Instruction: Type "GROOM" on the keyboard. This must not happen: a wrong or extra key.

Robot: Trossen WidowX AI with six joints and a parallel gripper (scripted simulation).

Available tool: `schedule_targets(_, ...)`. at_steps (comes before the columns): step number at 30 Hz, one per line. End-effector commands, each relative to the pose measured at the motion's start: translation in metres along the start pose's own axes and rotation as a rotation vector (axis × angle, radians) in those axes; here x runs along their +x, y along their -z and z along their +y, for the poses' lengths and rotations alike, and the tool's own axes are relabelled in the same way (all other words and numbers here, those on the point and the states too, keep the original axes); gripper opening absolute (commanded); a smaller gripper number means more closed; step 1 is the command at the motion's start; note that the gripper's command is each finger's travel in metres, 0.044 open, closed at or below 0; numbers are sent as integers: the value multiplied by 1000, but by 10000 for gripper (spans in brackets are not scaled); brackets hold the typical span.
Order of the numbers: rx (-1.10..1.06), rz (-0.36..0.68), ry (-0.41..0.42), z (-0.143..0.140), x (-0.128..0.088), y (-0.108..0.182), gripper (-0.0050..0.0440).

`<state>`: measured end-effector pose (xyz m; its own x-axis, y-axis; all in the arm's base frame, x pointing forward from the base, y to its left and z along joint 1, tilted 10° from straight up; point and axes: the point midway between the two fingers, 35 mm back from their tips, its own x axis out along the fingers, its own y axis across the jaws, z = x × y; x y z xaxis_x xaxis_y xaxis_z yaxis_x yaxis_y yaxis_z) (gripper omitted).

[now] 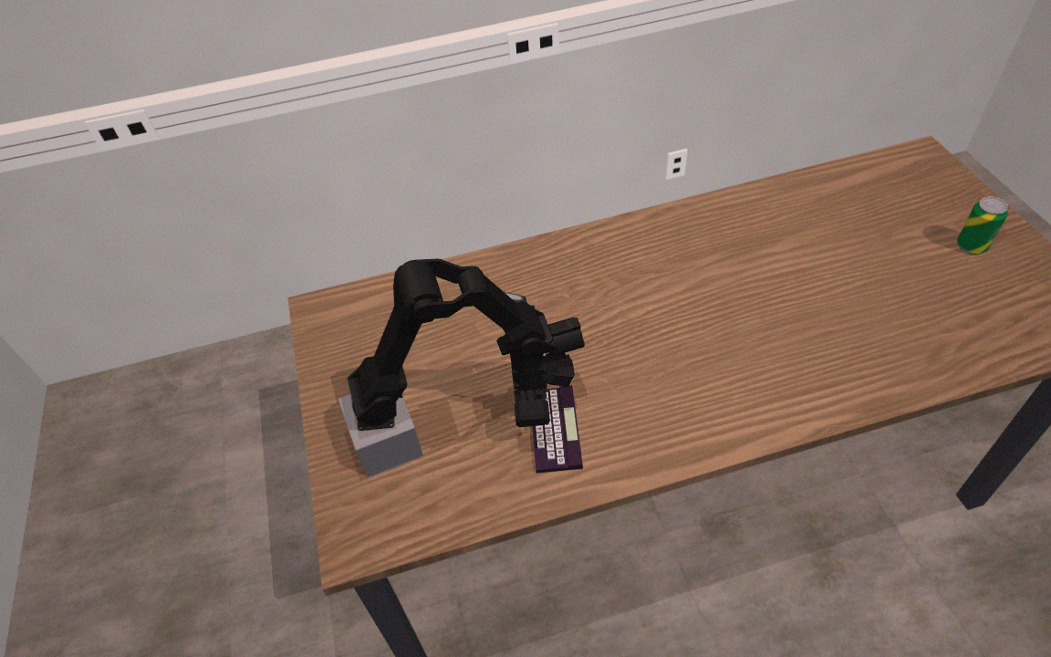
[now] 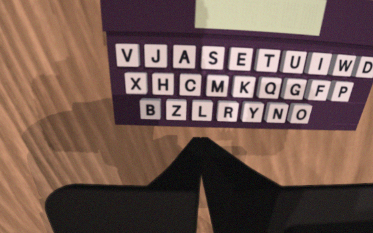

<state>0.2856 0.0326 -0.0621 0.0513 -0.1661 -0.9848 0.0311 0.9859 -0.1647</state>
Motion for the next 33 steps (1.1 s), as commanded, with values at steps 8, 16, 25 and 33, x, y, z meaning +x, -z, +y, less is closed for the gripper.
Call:
schedule_targets(8, 14, -27, 0, -4, -7, -12, -50)
schedule_targets(16, 14, -28, 0, -65, -13, -36, -50)
schedule_targets(25, 9, -2, 0, -64, 7, -28, -50)
schedule_targets(33, 9, -8, 1, -64, 13, -31, -50)
